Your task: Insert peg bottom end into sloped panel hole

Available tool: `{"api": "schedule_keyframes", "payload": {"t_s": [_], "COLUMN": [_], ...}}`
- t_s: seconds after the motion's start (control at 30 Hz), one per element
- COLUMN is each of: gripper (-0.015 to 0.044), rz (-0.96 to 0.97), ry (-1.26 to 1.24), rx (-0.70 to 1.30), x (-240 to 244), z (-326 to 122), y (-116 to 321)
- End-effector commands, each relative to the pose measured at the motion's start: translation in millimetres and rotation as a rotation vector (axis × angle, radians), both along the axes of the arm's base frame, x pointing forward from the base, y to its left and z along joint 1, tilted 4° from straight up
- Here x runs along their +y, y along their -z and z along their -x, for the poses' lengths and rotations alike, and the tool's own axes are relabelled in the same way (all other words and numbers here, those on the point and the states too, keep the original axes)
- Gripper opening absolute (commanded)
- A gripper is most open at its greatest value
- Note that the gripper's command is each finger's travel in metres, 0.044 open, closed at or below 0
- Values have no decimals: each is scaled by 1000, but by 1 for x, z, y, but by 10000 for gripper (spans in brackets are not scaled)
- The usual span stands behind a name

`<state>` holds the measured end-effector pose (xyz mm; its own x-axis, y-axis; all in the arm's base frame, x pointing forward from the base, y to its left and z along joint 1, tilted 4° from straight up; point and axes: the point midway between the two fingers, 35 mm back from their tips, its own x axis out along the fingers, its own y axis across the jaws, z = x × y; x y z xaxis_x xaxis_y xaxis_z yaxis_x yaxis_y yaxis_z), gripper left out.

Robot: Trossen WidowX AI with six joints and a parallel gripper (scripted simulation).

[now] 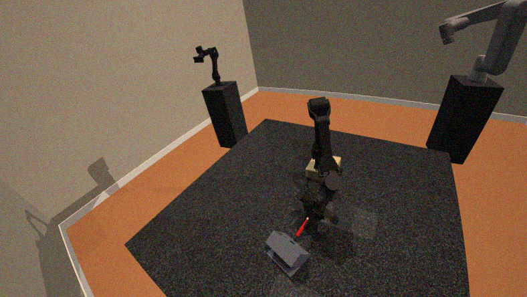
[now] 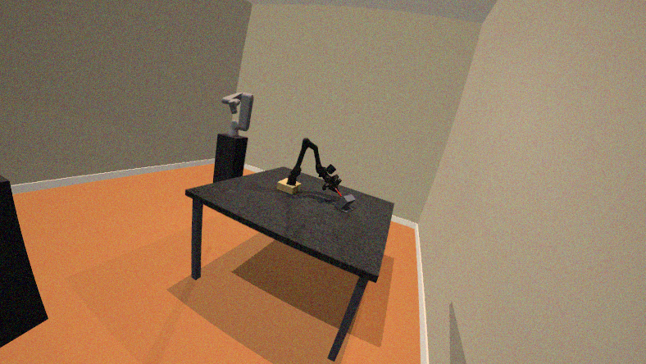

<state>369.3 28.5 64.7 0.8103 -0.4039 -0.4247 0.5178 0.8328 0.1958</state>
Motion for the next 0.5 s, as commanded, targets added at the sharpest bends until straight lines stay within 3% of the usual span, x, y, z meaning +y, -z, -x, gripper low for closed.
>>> {"api": "schedule_keyframes", "payload": {"t_s": [0.0, 0.47], "gripper": [0, 0], "rz": [3, -1], "ry": [-3, -1], "rx": [7, 3], "x": [-1, -8], "z": [-1, -14], "y": [3, 10]}}
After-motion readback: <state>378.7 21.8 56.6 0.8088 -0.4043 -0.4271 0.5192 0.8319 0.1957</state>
